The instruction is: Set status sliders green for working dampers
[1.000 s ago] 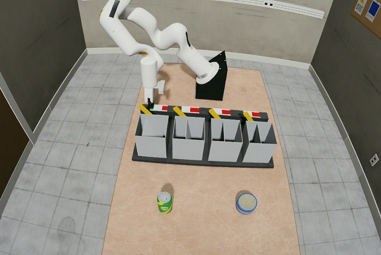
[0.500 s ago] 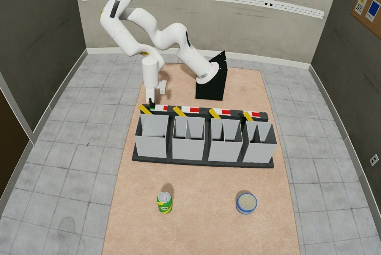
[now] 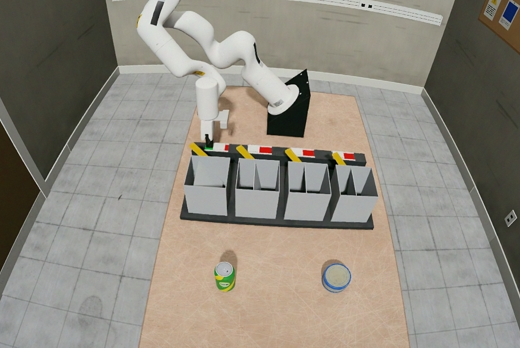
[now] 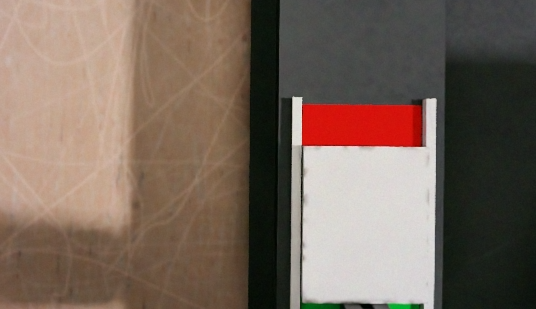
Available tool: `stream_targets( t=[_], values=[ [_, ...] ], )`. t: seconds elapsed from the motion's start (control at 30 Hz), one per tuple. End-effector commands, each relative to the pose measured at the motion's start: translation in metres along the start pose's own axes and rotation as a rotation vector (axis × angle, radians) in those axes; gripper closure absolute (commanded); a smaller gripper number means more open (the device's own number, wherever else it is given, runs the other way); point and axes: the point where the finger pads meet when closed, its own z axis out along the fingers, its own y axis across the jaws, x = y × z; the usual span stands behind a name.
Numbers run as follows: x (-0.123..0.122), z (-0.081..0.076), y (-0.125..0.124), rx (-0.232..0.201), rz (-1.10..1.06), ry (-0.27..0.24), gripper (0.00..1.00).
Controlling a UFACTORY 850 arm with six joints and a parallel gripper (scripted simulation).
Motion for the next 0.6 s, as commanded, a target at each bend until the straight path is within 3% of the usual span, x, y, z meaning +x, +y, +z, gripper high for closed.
stream_targets(
  t=[0.0,0.57],
  values=[
    [0.0018,-0.0002,0.0004,-0.001,0.0,0.0,1.0],
    [0.0078,-0.0002,0.0004,-0.001,0.0,0.0,1.0]
  ],
)
